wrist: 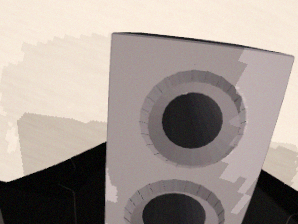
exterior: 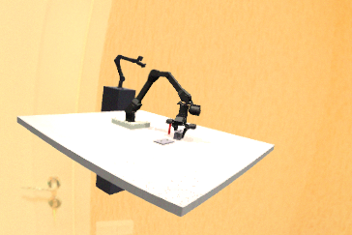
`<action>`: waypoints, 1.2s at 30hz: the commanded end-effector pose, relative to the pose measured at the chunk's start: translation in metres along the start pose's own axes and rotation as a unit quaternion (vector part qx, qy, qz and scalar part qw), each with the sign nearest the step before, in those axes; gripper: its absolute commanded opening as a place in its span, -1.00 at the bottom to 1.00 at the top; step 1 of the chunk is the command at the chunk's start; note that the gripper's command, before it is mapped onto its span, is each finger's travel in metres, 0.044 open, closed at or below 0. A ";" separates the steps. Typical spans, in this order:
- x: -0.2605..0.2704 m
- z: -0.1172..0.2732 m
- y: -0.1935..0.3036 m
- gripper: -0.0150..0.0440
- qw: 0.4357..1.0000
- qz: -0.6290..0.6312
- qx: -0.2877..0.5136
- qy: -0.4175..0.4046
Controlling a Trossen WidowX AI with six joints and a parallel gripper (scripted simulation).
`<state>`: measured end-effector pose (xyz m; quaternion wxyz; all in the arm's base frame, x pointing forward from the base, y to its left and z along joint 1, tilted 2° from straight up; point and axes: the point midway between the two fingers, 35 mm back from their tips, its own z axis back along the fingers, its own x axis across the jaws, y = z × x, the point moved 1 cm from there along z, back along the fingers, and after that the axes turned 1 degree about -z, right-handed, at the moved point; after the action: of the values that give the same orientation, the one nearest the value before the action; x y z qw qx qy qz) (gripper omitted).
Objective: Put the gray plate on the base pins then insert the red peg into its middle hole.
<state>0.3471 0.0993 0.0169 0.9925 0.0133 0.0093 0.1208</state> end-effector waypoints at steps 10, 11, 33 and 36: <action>0.010 0.040 -0.003 -0.49 1.000 0.001 -0.002 -0.007; 0.010 0.043 -0.003 -0.49 1.000 0.001 -0.002 -0.007; 0.008 0.113 -0.009 -0.49 1.000 0.001 -0.002 -0.007; 0.007 0.123 -0.009 -0.49 1.000 0.001 -0.002 -0.007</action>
<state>0.3580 0.0902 0.1286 0.9926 0.0134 0.0080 0.1201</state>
